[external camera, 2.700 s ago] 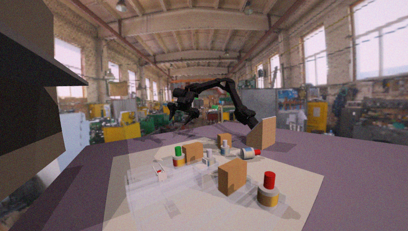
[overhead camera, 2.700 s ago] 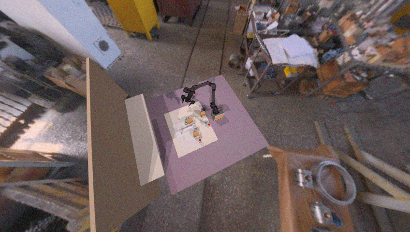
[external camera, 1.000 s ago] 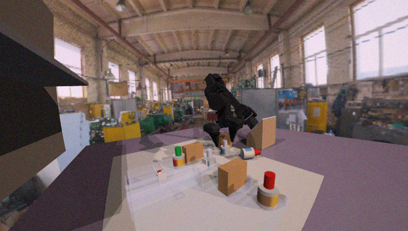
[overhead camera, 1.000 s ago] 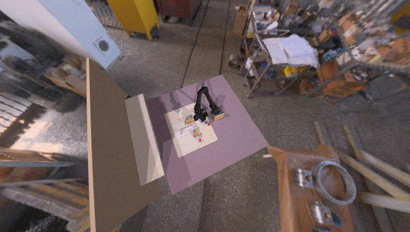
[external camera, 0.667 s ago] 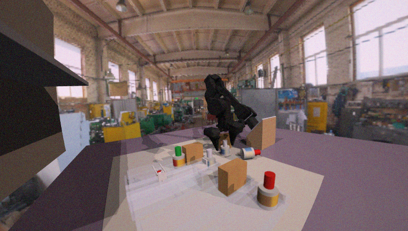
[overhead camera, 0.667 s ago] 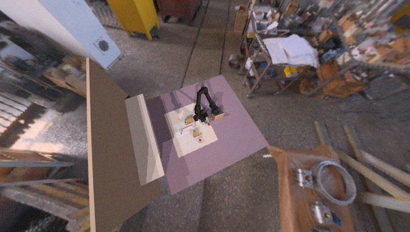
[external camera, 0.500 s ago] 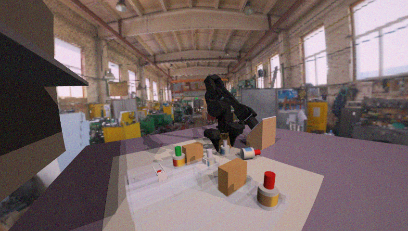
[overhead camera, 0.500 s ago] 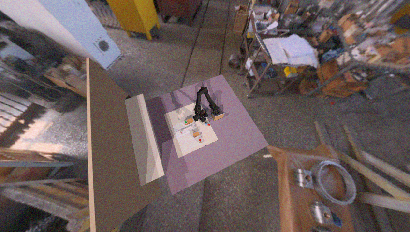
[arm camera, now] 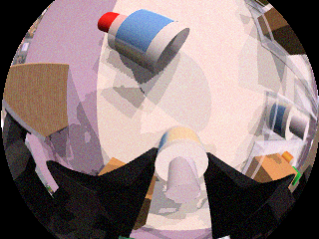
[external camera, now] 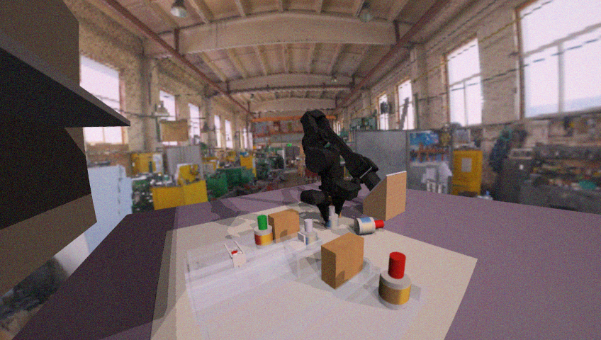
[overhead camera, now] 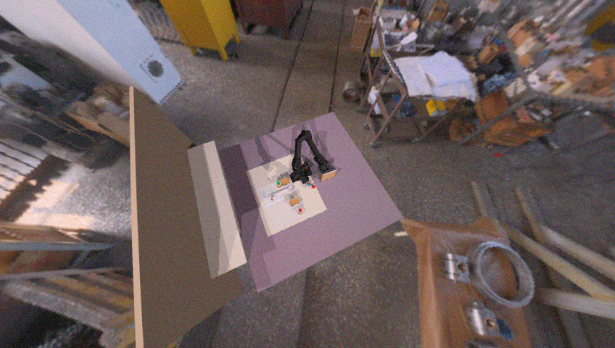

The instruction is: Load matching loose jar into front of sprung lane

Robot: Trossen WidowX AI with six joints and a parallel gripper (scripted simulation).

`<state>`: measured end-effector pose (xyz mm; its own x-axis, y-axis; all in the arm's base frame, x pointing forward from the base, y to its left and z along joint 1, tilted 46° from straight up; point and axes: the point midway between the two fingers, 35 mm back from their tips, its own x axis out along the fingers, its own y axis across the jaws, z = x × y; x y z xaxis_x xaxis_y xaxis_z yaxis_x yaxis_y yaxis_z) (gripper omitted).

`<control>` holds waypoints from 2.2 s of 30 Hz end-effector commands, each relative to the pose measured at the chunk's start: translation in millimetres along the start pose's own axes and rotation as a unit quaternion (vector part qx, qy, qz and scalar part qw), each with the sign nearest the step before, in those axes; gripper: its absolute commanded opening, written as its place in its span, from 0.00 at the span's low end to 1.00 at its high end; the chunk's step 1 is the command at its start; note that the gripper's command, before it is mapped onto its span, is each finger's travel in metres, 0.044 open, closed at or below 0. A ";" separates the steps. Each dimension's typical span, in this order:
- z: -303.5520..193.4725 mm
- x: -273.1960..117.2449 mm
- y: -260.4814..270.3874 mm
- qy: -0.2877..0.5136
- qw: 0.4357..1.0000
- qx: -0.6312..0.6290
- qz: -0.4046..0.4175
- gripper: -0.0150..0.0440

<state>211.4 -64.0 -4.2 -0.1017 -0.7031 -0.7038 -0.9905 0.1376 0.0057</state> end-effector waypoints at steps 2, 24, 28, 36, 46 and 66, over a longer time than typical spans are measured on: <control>0.3 -3.3 -1.2 0.001 1.000 -0.002 -0.002 0.35; 11.1 -104.4 4.2 0.000 1.000 0.001 -0.001 0.25; 14.5 -101.3 -3.0 -0.001 0.998 0.067 -0.001 0.25; 22.3 -92.7 -20.4 -0.003 0.974 0.226 0.000 0.25; 31.4 -80.1 -41.7 -0.003 0.910 0.415 0.001 0.25; 45.6 -53.7 -77.5 -0.002 0.714 0.700 -0.002 0.25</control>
<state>293.1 -4.4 2.0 -0.1040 -0.7011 -0.7054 0.0129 0.7082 -0.7059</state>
